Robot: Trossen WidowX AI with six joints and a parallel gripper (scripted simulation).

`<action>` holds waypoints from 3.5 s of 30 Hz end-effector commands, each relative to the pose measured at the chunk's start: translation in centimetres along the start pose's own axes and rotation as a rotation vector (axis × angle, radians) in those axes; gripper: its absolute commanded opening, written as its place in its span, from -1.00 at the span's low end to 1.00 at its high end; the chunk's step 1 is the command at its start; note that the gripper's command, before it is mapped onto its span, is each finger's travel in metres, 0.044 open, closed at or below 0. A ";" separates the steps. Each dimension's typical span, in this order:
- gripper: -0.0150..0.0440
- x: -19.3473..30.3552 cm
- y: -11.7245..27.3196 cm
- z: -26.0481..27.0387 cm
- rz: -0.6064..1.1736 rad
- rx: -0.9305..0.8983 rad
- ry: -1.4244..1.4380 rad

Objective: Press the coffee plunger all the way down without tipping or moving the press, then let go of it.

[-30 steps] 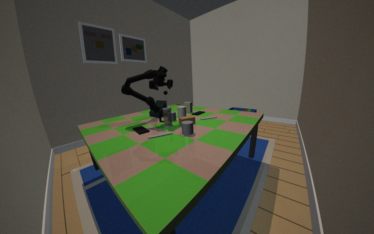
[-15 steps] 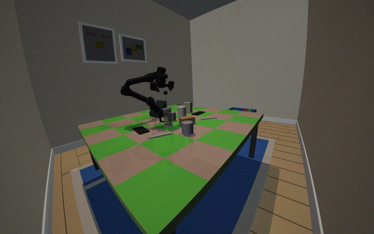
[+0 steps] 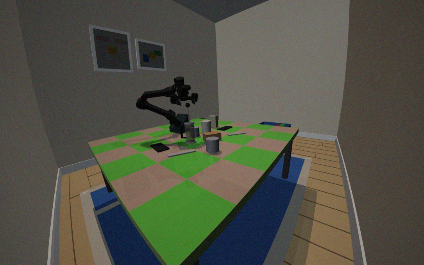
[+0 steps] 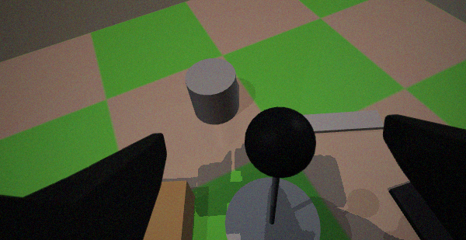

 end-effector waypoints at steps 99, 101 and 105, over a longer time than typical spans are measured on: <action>-0.10 6.6 -6.6 0.7 -0.015 0.004 0.004; -0.10 6.6 -6.6 0.7 -0.015 0.004 0.004; -0.10 6.6 -6.6 0.8 -0.015 0.004 0.004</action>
Point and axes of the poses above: the point midway between the two fingers, 35 mm back from their tips, its own y axis back along the fingers, its own z axis across the jaws, x = y × z, the point moved 7 cm from there along y, back along the fingers, and after that the axes turned 3 degrees about y, right-handed, at the moved point
